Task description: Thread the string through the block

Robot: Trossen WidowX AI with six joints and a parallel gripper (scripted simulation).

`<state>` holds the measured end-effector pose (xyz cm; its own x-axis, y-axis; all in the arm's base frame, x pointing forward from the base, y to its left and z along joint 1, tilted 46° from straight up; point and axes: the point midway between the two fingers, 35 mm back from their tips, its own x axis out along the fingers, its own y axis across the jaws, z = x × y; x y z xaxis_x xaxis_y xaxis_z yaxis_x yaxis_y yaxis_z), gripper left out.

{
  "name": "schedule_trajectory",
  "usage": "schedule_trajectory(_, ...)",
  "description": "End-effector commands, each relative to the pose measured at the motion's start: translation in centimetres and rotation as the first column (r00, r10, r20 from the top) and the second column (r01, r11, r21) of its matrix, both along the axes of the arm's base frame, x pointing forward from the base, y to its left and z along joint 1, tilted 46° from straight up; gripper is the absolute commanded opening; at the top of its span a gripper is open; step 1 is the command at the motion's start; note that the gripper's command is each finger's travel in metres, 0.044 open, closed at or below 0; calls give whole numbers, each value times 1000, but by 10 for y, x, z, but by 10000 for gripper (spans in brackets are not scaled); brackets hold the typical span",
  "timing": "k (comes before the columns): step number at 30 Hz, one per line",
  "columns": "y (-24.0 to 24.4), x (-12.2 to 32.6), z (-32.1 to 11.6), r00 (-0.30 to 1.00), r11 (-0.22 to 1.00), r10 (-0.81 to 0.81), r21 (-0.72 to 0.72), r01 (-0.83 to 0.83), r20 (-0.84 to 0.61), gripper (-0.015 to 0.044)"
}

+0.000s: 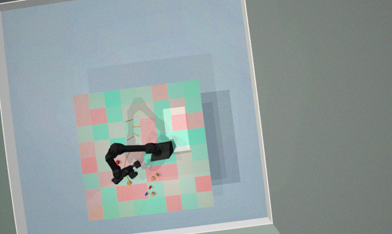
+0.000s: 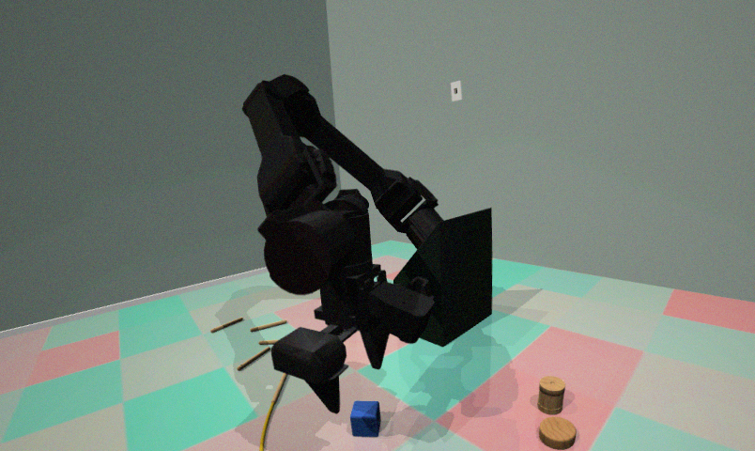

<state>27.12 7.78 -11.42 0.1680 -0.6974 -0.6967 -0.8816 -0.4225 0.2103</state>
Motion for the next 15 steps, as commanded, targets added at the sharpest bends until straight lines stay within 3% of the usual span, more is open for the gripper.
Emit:
schedule_trajectory(1,-2,-2,0,1000,1000,0,2,1,-13,440)
schedule_trajectory(3,0,0,0,1000,1000,0,0,0,-1,440)
schedule_trajectory(11,-1,0,0,1000,1000,-1,0,1,-1,241)
schedule_trajectory(15,-1,0,0,1000,1000,-1,0,1,-1,241)
